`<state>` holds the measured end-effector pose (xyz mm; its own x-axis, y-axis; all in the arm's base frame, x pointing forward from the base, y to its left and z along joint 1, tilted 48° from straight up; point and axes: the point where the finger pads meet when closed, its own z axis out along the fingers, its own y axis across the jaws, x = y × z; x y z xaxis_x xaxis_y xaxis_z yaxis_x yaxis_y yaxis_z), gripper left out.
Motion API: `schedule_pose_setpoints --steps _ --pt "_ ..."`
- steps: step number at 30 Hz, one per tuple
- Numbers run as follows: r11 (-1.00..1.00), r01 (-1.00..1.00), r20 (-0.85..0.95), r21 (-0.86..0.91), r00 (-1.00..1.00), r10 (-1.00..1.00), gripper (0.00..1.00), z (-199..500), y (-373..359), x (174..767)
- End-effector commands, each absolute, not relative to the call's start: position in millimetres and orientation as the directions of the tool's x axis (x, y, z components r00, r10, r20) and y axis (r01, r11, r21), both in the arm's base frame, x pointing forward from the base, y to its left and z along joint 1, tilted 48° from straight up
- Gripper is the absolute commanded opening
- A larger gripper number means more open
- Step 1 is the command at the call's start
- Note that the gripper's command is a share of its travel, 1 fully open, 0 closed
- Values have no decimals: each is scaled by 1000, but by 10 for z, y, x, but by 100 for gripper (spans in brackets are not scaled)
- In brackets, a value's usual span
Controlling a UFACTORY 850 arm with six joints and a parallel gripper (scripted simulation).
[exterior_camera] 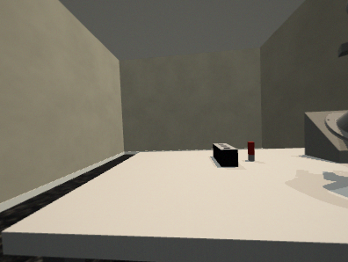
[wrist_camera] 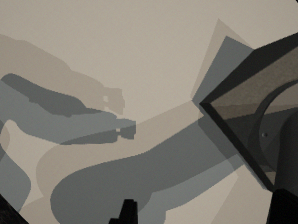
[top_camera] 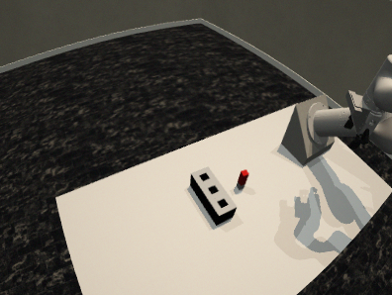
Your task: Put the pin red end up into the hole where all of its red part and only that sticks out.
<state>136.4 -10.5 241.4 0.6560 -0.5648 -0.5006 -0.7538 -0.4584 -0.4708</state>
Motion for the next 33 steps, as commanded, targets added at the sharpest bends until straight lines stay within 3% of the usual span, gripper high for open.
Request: schedule_pose_setpoints --steps 1,17,18,33 --pt "-459 -754 -500 -471 656 -565 100 2417 -110 1368" --pt "-459 -754 -500 -471 656 -565 100 2417 -110 1368" --pt "-682 -641 -429 -352 758 -491 100 2474 -614 1829" --pt "-682 -641 -429 -352 758 -491 100 2510 -753 2005"
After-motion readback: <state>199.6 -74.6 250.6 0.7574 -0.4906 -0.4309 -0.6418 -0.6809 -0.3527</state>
